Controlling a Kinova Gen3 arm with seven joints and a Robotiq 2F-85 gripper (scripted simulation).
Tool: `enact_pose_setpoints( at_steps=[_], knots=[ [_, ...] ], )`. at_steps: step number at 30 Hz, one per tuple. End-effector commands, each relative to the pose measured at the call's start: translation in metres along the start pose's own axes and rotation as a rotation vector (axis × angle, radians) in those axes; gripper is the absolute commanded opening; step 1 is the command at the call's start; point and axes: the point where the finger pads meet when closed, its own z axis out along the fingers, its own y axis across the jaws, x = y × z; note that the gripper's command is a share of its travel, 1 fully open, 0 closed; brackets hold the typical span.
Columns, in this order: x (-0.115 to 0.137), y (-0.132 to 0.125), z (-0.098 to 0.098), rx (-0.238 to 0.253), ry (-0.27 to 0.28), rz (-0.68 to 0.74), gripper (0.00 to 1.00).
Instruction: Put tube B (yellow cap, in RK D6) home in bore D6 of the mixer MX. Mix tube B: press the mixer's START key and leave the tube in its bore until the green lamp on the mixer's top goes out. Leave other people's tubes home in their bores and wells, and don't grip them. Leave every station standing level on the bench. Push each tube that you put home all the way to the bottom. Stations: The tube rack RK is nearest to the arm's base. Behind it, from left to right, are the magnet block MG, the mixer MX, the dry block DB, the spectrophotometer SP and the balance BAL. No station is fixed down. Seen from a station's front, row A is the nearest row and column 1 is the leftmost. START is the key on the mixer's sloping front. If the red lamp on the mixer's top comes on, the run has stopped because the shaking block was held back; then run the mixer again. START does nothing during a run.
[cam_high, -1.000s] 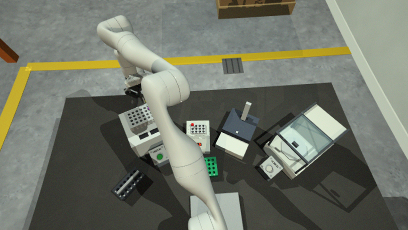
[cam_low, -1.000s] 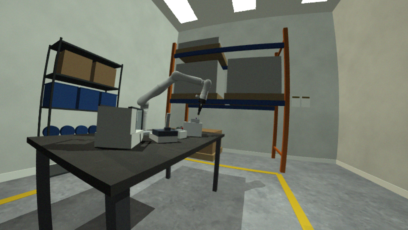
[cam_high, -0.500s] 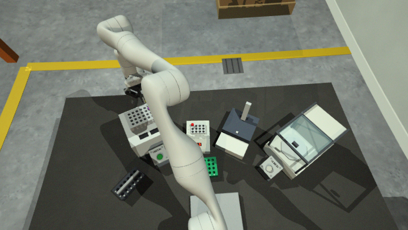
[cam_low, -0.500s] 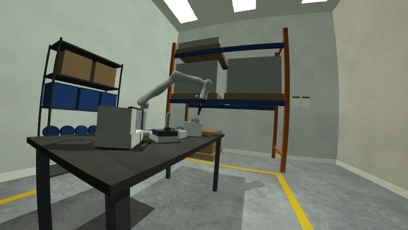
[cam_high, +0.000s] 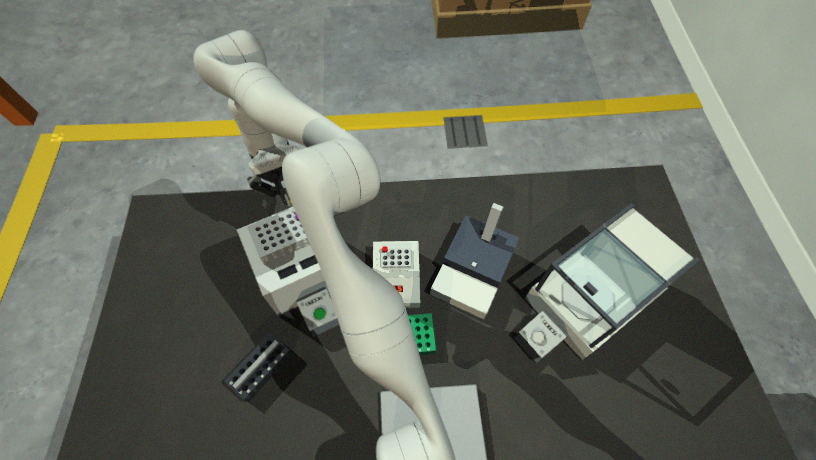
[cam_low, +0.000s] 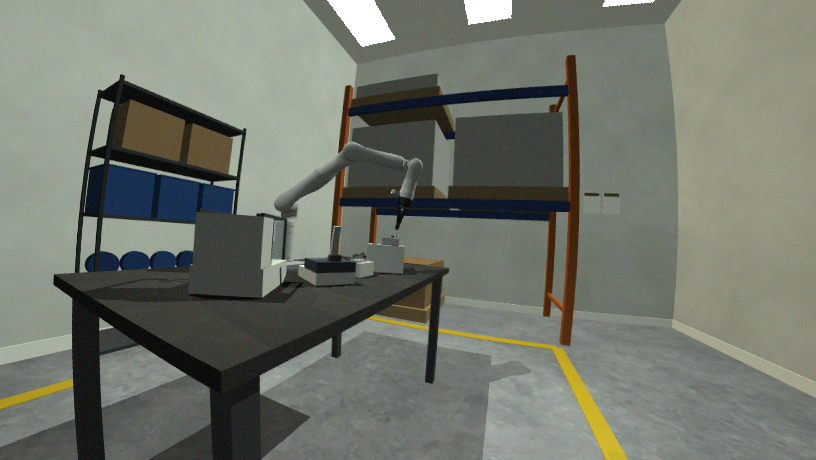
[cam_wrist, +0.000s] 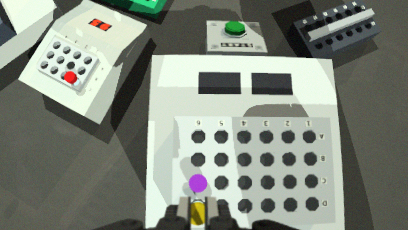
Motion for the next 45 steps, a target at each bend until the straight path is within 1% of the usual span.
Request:
enact_pose_setpoints(
  at_steps=[1, 17, 45],
  knots=[
    [0.0000, 0.0000, -0.0013, 0.000, -0.002, 0.000, 0.10],
    [0.0000, 0.0000, -0.0012, 0.000, -0.002, 0.000, 0.10],
    [-0.0014, 0.0000, 0.0051, 0.000, -0.002, 0.000, 0.10]
  ],
)
